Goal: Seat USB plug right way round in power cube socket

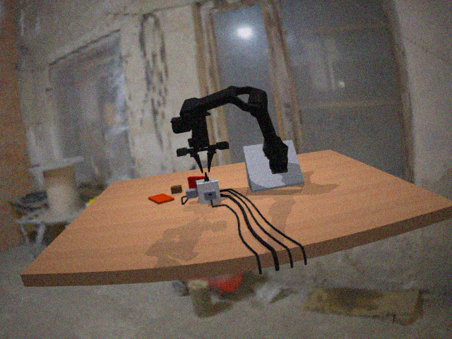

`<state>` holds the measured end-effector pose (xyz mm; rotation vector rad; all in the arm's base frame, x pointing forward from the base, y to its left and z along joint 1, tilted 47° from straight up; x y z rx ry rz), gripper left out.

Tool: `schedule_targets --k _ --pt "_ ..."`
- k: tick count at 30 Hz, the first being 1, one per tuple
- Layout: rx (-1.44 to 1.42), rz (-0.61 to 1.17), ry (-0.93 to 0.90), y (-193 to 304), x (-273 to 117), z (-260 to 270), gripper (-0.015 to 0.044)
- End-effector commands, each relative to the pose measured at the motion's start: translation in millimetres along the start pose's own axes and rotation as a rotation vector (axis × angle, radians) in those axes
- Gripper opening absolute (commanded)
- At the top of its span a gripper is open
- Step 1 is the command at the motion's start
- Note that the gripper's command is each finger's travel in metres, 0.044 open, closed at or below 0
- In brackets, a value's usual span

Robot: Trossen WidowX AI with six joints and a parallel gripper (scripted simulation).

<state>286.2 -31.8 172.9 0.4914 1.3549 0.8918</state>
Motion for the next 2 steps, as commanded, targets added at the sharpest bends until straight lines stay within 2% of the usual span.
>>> schedule_targets --k 1,2 --pt "-0.004 -0.003 0.003 -0.2 -4.3 0.7 0.0095" --pt "-0.004 -0.003 0.003 -0.1 -5.3 0.7 0.0095"
Point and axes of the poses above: the point midway between the two fingers, 35 mm back from their tips, its own x axis out along the fingers, its own z axis across the jaws, y = z × x, the point moved 8 cm from there along -x, back along the fingers, and after that the axes turned 8 degrees about -x, right-handed, at the moved point
